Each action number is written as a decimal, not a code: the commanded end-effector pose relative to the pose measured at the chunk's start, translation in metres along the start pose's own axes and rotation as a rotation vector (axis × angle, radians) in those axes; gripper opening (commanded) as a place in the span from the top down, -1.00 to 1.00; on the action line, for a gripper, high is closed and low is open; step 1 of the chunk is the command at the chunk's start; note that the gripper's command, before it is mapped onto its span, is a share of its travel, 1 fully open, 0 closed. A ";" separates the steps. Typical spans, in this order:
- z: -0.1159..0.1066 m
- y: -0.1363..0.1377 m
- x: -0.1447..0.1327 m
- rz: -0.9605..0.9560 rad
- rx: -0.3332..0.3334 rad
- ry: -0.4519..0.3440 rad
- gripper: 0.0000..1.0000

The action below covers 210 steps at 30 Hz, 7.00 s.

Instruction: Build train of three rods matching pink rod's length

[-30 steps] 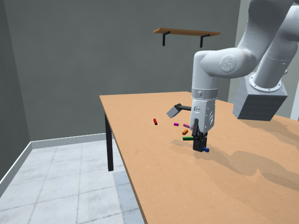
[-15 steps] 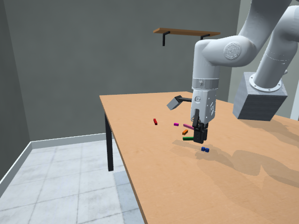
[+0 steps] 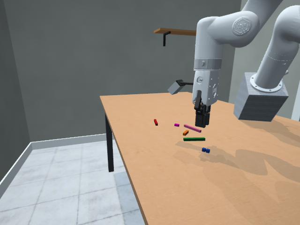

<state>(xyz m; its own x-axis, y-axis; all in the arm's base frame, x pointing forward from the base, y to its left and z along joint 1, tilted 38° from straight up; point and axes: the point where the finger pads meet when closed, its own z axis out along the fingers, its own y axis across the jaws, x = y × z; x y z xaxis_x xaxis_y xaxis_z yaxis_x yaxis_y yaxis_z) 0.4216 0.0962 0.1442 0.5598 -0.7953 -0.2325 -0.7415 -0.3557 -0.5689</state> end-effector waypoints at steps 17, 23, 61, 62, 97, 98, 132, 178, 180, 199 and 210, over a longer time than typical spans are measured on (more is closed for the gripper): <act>-0.007 -0.001 0.000 0.000 -0.002 -0.001 -1.00; -0.007 -0.001 0.000 0.000 -0.002 -0.001 -1.00; 0.016 0.122 0.252 0.773 -0.011 0.006 -1.00; 0.016 0.128 0.257 0.793 -0.009 0.005 -1.00; 0.017 0.145 0.272 0.848 -0.002 0.001 0.51; 0.017 0.145 0.272 0.848 -0.002 0.001 0.51; 0.039 0.144 0.272 0.848 -0.002 0.000 0.51; 0.069 0.144 0.273 0.848 -0.002 0.000 0.51; 0.069 0.144 0.273 0.848 -0.002 0.000 0.51; 0.069 0.144 0.273 0.848 -0.002 0.000 0.51; 0.069 0.144 0.273 0.848 -0.002 0.000 0.51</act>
<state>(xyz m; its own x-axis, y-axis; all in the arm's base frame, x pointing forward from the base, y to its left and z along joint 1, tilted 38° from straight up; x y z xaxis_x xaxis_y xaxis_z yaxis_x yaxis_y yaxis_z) 0.4927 -0.1367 -0.0568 -0.1859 -0.7925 -0.5809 -0.9121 0.3590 -0.1979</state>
